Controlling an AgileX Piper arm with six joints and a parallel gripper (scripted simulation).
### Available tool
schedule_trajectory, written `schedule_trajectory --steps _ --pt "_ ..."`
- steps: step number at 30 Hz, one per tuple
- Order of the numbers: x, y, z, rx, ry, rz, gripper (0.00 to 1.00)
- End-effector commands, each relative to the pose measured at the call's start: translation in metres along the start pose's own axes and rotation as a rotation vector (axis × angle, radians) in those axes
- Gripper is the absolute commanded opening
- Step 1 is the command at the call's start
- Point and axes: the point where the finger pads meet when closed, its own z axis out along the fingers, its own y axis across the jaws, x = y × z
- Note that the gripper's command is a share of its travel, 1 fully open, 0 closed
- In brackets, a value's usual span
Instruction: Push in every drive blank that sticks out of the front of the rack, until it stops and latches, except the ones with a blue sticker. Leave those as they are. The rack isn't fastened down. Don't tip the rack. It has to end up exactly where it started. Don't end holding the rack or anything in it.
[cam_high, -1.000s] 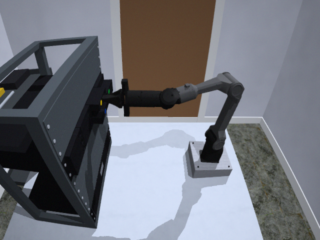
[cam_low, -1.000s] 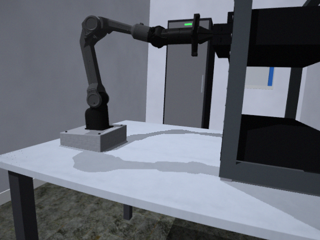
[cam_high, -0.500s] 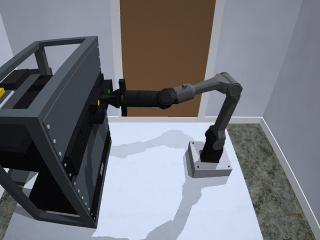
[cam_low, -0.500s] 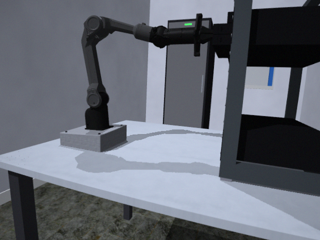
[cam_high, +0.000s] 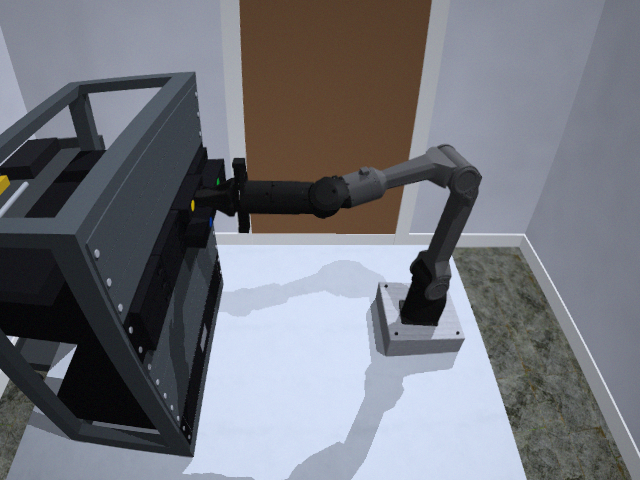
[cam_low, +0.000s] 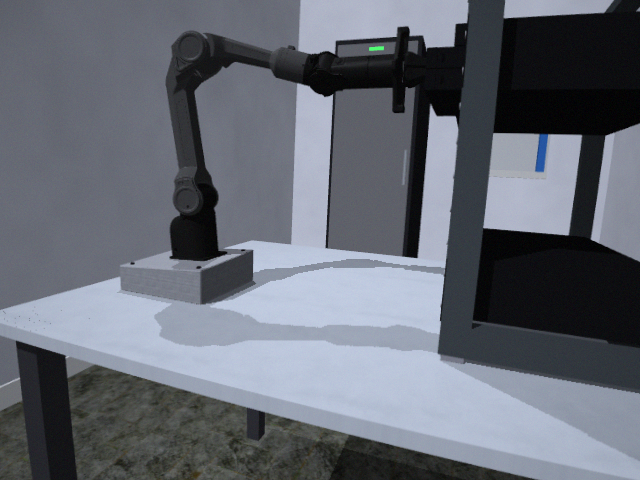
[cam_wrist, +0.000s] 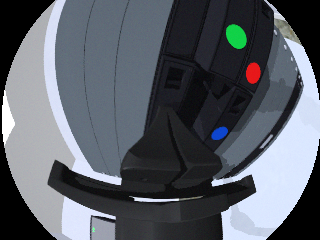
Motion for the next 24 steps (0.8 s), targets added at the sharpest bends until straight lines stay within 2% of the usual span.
schedule_trajectory --steps 1,24 --pt "0.0 -0.0016 0.0028 0.003 0.0 0.0 0.0" --pt "0.0001 -0.003 0.0084 0.003 0.0 0.0 0.0"
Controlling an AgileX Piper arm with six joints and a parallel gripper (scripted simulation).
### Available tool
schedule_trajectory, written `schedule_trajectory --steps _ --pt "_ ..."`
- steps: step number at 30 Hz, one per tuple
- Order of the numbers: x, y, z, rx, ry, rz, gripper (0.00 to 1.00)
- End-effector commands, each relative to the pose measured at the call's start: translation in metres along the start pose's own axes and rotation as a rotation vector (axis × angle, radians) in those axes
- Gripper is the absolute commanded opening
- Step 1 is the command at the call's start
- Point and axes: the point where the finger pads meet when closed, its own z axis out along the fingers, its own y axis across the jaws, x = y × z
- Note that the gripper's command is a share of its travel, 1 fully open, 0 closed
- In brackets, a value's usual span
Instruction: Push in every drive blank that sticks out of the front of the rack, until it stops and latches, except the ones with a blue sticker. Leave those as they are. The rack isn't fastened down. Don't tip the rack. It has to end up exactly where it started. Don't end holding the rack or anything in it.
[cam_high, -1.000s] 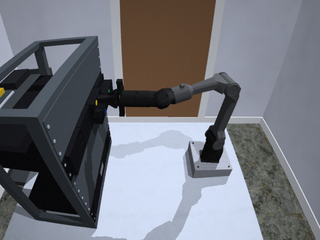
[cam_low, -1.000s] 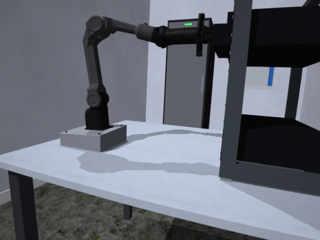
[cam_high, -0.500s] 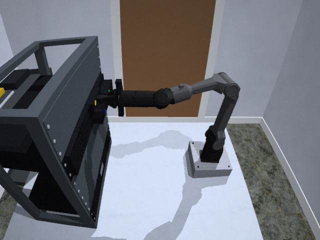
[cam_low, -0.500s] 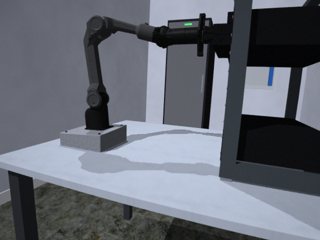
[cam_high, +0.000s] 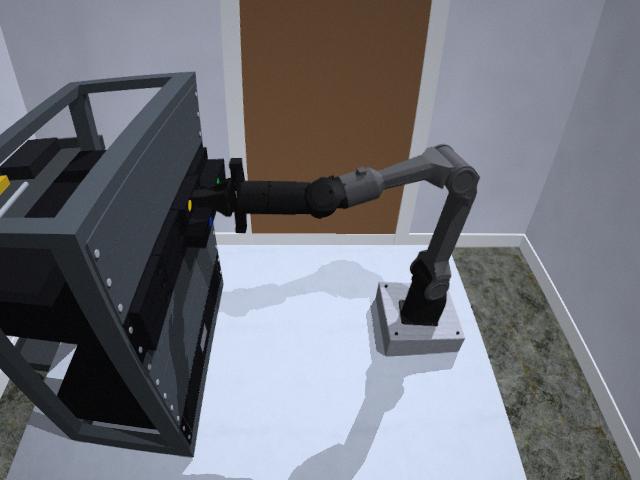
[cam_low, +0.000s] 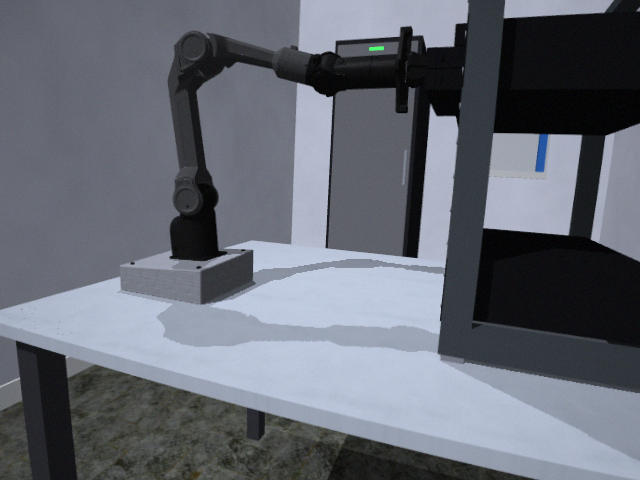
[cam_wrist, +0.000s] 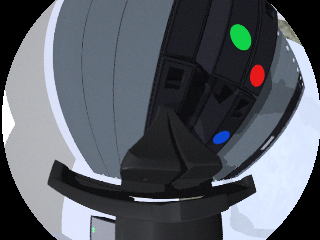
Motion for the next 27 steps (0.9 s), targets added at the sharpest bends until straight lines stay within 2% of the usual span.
schedule_trajectory --steps 1,27 --pt "0.0002 -0.003 0.0031 0.006 0.0 -0.001 0.0" --pt "0.0002 -0.0039 0.0064 0.006 0.0 -0.001 0.0"
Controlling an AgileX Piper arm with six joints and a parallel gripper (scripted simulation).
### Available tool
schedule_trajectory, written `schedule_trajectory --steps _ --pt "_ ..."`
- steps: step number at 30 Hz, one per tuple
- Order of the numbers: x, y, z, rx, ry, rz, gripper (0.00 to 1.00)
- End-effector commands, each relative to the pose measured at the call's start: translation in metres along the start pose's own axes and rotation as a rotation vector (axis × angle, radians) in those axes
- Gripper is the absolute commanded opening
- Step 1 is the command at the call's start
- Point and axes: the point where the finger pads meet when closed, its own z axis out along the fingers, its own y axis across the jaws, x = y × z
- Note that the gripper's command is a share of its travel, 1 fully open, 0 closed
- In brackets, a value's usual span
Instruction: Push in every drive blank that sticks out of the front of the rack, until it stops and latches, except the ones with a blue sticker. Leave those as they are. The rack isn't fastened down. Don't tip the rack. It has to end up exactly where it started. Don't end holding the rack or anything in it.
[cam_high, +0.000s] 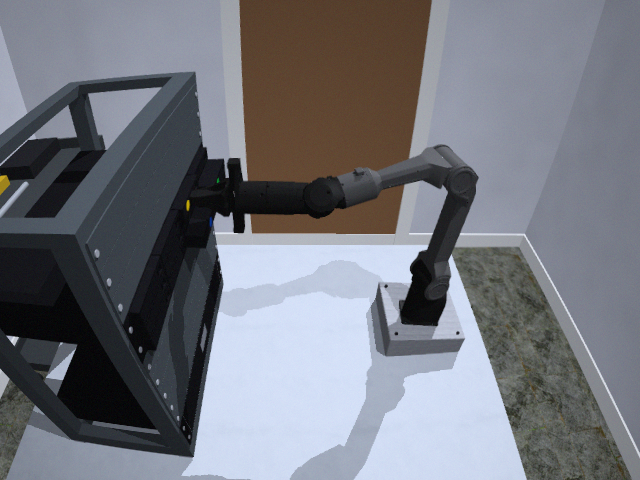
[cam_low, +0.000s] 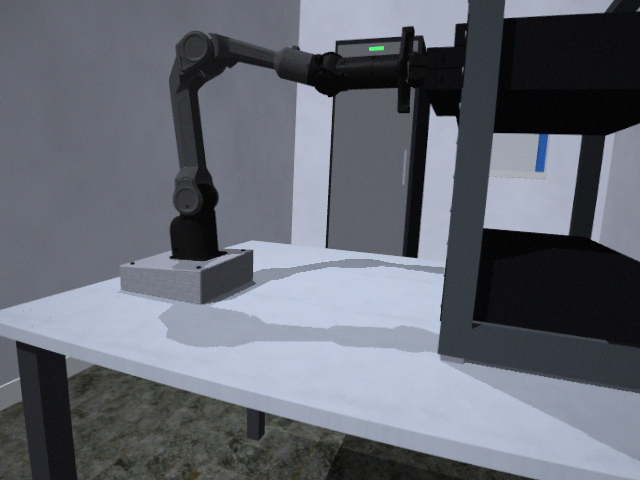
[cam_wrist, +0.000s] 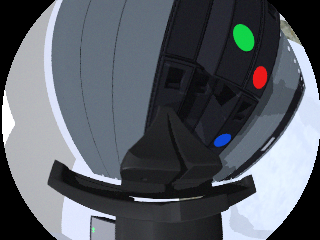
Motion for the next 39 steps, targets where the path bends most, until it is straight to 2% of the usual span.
schedule_trajectory --steps 1,39 --pt "0.0002 -0.004 0.0033 0.008 0.0 -0.001 0.0" --pt "0.0003 -0.006 0.0105 0.008 0.0 -0.001 0.0"
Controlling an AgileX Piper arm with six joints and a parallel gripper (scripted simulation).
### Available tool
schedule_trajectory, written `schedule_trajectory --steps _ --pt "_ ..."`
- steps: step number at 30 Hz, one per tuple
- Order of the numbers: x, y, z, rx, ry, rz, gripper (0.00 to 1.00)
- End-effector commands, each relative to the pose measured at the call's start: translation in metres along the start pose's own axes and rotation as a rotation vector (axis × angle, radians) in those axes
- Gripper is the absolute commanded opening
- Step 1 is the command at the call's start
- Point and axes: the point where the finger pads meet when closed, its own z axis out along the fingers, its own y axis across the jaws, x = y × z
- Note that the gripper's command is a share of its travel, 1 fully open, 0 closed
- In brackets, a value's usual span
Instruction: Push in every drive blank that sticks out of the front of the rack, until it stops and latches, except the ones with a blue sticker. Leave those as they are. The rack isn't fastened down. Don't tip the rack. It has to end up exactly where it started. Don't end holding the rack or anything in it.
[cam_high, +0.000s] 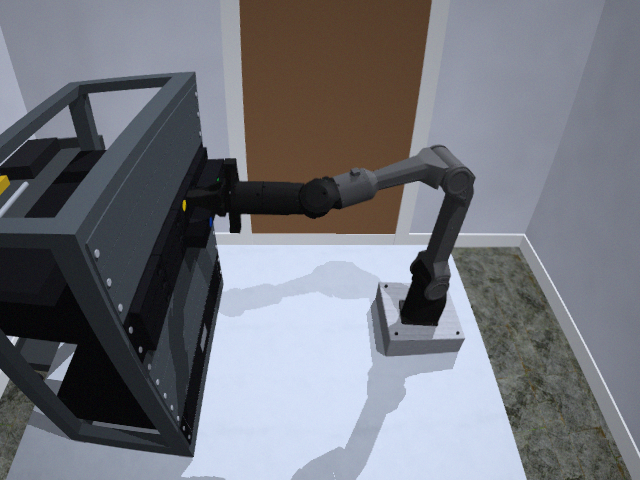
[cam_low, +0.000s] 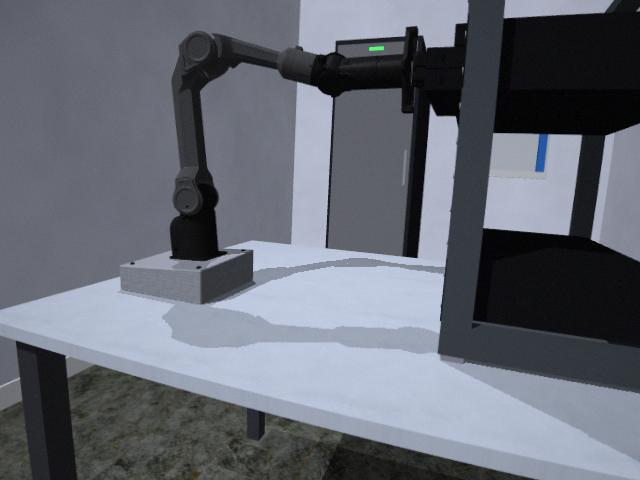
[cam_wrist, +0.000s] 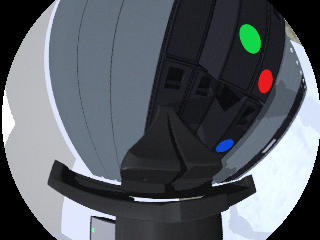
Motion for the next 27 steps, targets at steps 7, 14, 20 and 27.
schedule_trajectory --steps 7,14,20,27 --pt "0.0 -0.006 0.005 0.012 0.0 -0.001 0.0" --pt "0.0 -0.006 0.005 0.012 0.0 -0.001 0.0" --pt "0.0 -0.006 0.004 0.012 0.0 -0.001 0.0" --pt "0.0 -0.006 -0.029 0.012 0.0 -0.001 0.0"
